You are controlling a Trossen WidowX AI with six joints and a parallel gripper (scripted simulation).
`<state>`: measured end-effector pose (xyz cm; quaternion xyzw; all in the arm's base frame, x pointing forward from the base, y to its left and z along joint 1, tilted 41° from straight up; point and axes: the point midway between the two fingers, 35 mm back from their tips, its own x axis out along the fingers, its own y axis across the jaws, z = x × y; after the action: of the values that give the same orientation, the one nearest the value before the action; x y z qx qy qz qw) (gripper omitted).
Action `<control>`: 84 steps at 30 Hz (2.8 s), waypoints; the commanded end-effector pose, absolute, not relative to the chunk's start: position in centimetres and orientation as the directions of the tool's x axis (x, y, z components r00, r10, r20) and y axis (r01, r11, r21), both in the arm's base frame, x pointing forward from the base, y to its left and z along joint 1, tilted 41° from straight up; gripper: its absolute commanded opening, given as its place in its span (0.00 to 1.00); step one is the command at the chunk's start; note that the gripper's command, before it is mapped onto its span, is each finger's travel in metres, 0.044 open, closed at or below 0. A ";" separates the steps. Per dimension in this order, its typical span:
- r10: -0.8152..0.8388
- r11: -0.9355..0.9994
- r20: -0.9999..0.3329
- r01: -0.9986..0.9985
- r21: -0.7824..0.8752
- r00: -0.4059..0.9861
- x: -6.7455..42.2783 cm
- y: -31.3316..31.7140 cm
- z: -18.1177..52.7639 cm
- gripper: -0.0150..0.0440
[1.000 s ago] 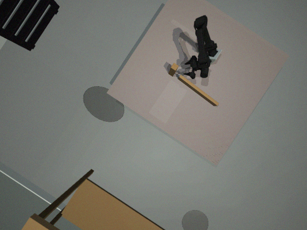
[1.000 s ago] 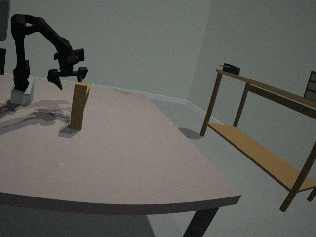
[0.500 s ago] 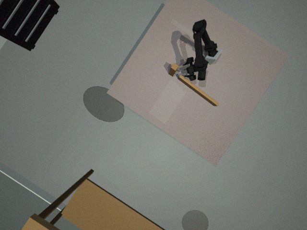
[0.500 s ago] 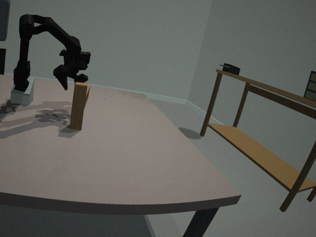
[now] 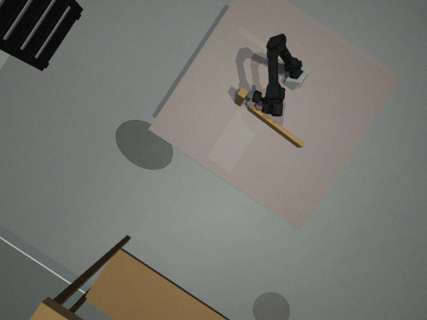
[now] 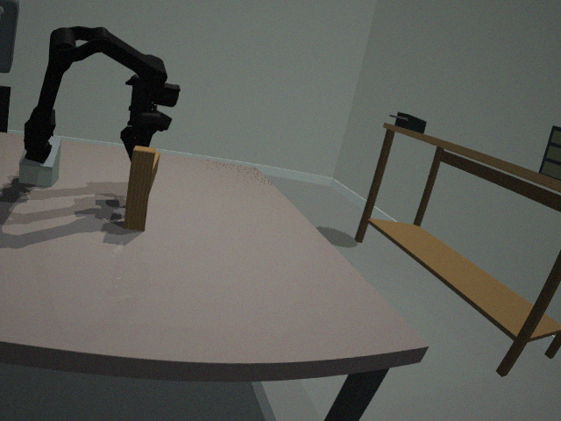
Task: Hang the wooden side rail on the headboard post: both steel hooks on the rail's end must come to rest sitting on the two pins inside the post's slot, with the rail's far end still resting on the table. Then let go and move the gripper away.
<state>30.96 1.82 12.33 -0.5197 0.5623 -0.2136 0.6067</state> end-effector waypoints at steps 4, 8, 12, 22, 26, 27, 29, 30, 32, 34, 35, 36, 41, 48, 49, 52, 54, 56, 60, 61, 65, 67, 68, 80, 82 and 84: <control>-0.737 0.179 -0.655 -0.886 -0.428 0.168 32.4 3.7 11.8 1.00; -0.668 -0.005 -0.732 -0.985 -0.173 0.132 33.1 4.8 11.9 1.00; -0.640 -0.086 -0.759 -0.993 -0.084 0.120 33.3 5.2 11.9 1.00; -0.640 -0.086 -0.759 -0.993 -0.084 0.120 33.3 5.2 11.9 1.00; -0.640 -0.085 -0.759 -0.993 -0.085 0.120 33.6 4.1 10.6 1.00; -0.641 -0.086 -0.758 -0.993 -0.085 0.120 33.7 3.5 9.9 1.00; -0.641 -0.086 -0.758 -0.993 -0.085 0.121 33.8 3.0 9.3 1.00; -0.641 -0.086 -0.758 -0.993 -0.085 0.121 33.8 3.0 9.3 1.00; -0.641 -0.086 -0.758 -0.993 -0.085 0.121 33.8 2.9 9.2 1.00; -0.642 -0.086 -0.757 -0.993 -0.085 0.121 33.9 2.3 8.5 1.00; -0.642 -0.086 -0.757 -0.993 -0.085 0.121 33.9 2.1 8.3 1.00; -0.642 -0.086 -0.757 -0.993 -0.085 0.121 33.9 2.0 8.2 1.00; -0.642 -0.086 -0.757 -0.993 -0.085 0.121 34.0 1.8 7.9 1.00; -0.641 -0.086 -0.758 -0.993 -0.086 0.121 34.2 1.1 7.0 1.00; -0.641 -0.086 -0.758 -0.993 -0.086 0.121 34.3 1.0 6.9 1.00; -0.641 -0.086 -0.758 -0.993 -0.086 0.121 34.3 0.7 6.5 1.00; -0.642 -0.086 -0.757 -0.993 -0.086 0.121 34.4 0.5 6.2 1.00; -0.642 -0.086 -0.757 -0.993 -0.086 0.121 34.4 0.3 6.0 1.00; -0.642 -0.086 -0.757 -0.993 -0.086 0.121 34.5 -0.2 5.5 1.00; -0.642 -0.086 -0.757 -0.993 -0.086 0.121 34.5 -0.3 5.4 1.00; -0.642 -0.086 -0.757 -0.993 -0.086 0.121 34.6 -0.7 4.9 1.00; -0.642 -0.086 -0.757 -0.993 -0.086 0.122 34.6 -0.9 4.7 1.00; -0.643 -0.086 -0.757 -0.993 -0.086 0.122 34.6 -1.0 4.6 1.00; -0.644 -0.086 -0.755 -0.993 -0.086 0.122 34.7 -2.3 3.2 1.00; -0.644 -0.086 -0.755 -0.993 -0.086 0.122 34.7 -2.3 3.1 1.00; -0.644 -0.086 -0.755 -0.993 -0.086 0.122 34.7 -2.3 3.1 0.91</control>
<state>34.74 -2.18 3.24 -0.6807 0.6001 0.2811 0.3123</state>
